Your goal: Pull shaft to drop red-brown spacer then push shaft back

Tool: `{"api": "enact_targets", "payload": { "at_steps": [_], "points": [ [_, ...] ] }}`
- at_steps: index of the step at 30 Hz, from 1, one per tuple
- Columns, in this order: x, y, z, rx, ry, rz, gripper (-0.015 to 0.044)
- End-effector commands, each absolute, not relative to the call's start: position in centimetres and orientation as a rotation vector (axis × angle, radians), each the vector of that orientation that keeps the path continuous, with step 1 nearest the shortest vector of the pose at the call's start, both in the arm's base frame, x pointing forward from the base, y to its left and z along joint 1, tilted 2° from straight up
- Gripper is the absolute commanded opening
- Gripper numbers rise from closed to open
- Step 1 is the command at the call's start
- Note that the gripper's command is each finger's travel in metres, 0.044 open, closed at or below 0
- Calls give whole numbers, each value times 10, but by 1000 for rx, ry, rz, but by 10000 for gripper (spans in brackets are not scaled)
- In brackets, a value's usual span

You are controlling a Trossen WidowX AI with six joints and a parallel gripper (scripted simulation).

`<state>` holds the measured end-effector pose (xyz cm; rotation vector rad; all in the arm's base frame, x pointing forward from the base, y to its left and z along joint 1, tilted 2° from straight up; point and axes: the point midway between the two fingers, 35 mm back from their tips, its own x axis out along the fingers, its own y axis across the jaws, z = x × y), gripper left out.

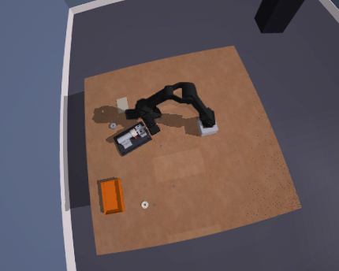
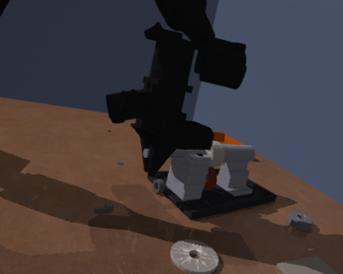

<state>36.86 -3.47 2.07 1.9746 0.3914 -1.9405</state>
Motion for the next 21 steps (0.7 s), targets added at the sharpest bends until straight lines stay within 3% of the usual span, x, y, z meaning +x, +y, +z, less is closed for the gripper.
{"api": "enact_targets", "payload": {
  "at_steps": [1, 21],
  "points": [
    [371, -33, 21, 1982, 393, -1938, 0],
    [378, -30, 22, 1983, 394, -1937, 0]
  ]
}}
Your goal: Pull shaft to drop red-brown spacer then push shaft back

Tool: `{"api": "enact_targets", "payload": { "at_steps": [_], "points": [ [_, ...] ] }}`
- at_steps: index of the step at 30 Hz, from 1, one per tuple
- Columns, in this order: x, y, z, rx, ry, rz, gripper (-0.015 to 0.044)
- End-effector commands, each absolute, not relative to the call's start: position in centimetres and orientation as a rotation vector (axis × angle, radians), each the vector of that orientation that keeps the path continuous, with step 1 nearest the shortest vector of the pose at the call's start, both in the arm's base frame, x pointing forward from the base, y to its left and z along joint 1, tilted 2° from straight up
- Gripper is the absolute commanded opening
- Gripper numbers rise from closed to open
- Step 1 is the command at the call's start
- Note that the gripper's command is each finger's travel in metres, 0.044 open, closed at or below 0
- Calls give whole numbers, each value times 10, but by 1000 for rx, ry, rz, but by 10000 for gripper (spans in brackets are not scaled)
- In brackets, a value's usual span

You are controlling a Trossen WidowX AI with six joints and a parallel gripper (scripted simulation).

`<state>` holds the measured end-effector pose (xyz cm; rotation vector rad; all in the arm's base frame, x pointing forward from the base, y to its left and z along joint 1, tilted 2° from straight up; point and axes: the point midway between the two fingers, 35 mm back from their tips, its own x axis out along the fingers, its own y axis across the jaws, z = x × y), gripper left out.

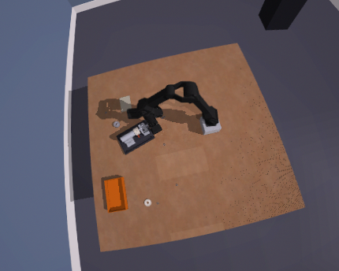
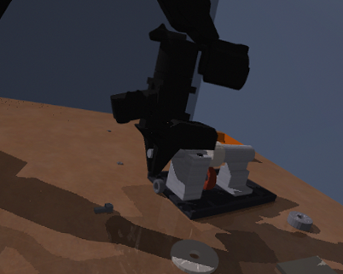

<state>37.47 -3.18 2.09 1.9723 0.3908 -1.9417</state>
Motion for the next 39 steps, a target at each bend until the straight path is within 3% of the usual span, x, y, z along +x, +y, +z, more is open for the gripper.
{"api": "enact_targets", "payload": {
  "at_steps": [1, 39],
  "points": [
    [378, -30, 22, 1983, 394, -1937, 0],
    [390, -24, 22, 1984, 394, -1936, 0]
  ]
}}
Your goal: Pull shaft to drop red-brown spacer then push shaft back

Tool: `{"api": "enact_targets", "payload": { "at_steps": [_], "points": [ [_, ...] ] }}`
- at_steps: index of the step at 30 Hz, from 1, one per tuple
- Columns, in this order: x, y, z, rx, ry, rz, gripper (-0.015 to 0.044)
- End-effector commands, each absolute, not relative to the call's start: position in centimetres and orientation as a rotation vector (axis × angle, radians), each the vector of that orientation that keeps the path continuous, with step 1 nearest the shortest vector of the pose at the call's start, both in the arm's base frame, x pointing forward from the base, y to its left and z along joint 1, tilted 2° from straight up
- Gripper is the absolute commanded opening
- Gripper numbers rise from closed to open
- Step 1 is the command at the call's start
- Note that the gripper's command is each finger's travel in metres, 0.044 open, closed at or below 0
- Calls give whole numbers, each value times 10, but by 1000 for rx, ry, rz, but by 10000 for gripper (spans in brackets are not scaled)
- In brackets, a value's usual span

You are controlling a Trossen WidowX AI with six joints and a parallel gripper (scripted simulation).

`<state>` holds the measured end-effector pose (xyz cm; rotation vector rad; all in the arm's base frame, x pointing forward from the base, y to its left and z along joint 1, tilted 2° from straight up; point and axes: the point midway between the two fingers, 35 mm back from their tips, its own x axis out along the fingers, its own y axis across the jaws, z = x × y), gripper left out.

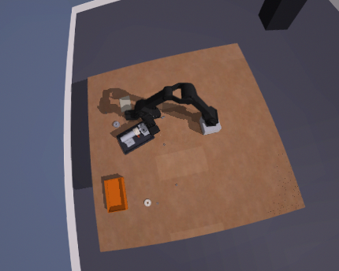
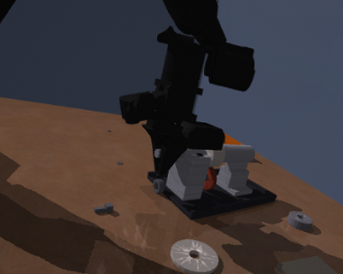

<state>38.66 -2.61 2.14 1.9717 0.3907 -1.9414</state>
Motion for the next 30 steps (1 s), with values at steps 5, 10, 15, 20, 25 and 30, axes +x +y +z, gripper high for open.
{"api": "enact_targets", "payload": {
  "at_steps": [5, 10, 15, 20, 25, 30],
  "points": [
    [391, -23, 22, 1984, 394, -1936, 0],
    [393, -23, 22, 1985, 394, -1936, 0],
    [395, -22, 22, 1985, 394, -1935, 0],
    [396, -21, 22, 1985, 394, -1935, 0],
    [397, -21, 22, 1985, 394, -1935, 0],
    [399, -20, 22, 1985, 394, -1935, 0]
  ]
}}
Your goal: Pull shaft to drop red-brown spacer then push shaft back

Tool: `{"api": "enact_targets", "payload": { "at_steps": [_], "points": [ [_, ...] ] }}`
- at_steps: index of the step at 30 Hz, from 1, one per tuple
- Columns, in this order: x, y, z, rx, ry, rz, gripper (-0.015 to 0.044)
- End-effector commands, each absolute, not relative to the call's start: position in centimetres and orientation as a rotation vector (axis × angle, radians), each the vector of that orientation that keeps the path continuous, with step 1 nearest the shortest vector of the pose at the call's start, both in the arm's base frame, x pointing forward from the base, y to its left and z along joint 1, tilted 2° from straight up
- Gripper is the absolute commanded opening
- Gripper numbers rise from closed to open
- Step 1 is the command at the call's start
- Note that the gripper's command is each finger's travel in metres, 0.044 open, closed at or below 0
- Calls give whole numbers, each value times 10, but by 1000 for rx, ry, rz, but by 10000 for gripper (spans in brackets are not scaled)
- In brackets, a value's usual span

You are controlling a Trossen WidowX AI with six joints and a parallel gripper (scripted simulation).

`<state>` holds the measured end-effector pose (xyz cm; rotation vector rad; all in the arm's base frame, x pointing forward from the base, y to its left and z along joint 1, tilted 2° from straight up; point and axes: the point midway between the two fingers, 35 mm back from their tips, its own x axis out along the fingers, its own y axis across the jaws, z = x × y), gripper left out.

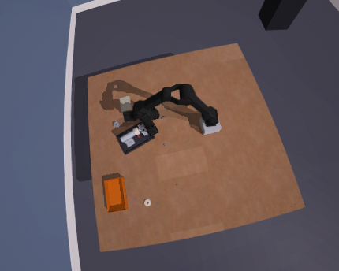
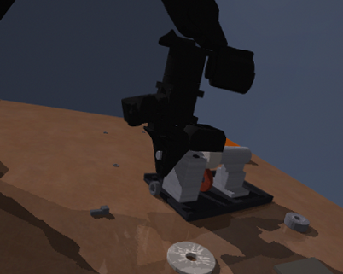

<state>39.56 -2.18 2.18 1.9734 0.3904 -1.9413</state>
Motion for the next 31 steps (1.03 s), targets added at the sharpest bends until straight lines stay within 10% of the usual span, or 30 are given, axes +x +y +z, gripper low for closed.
{"api": "enact_targets", "payload": {
  "at_steps": [1, 17, 31],
  "points": [
    [399, -20, 22, 1985, 394, -1935, 0],
    [401, -19, 23, 1985, 394, -1935, 0],
    [398, -21, 29, 1972, 392, -1944, 368]
  ]
}}
